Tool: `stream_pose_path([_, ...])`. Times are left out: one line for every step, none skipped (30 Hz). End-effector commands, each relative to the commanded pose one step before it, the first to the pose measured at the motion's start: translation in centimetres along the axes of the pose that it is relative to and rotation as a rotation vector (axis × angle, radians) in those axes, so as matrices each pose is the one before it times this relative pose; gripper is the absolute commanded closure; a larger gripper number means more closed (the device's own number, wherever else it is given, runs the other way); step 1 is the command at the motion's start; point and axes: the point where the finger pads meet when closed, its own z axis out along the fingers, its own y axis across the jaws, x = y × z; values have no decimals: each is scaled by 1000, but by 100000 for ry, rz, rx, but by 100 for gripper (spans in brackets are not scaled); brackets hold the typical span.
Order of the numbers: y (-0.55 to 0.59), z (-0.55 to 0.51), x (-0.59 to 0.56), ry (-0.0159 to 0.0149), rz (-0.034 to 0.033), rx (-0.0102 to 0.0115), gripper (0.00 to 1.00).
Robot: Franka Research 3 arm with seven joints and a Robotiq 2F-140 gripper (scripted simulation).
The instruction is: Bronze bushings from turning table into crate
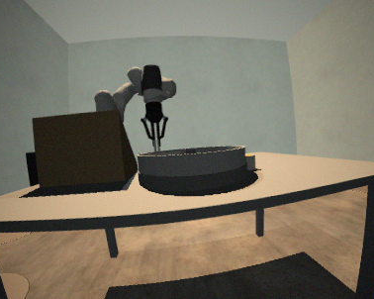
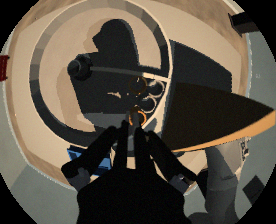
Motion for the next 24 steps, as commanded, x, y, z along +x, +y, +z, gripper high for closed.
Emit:
stream_pose_path([150, -1097, -13, -205, 660, -173, 100])
stream_pose_path([0, -406, 0, 0, 0, 0, 100])
stream_pose_path([0, -434, 0, 0, 0, 0, 100])
stream_pose_path([0, -457, 0, 0, 0, 0, 100])
stream_pose_path([0, 0, 0, 0, 0, 0, 100])
stream_pose_path([0, 0, 0, 0, 0, 0, 100])
stream_pose_path([0, -472, 0, 0, 0, 0, 100])
stream_pose_path([0, -480, 0, 0, 0, 0, 100])
stream_pose_path([0, -480, 0, 0, 0, 0, 100])
stream_pose_path([0, -472, 0, 0, 0, 0, 100])
stream_pose_path([0, -455, 0, 0, 0, 0, 100])
stream_pose_path([0, -429, 0, 0, 0, 0, 100])
stream_pose_path([1, -395, 0, 1, 1, -1, 100])
stream_pose_path([-1, -355, 0, -1, -1, 1, 100])
stream_pose_path([0, -308, 0, 0, 0, 0, 100])
stream_pose_path([1, -254, 0, 1, 1, -1, 100])
stream_pose_path([-1, -202, 0, -1, -1, 1, 100])
stream_pose_path([0, -147, 0, 0, 0, 0, 100])
stream_pose_path([1, -96, 0, 1, 1, 0, 100])
stream_pose_path([0, -53, 0, 0, 1, 0, 100])
stream_pose_path([0, -21, 0, 0, 0, 0, 100])
stream_pose_path([0, 0, 0, 0, 0, 0, 100])
stream_pose_path([0, 0, 0, 0, 0, 0, 100])
stream_pose_path([0, -3, 0, 0, 0, 0, 100])
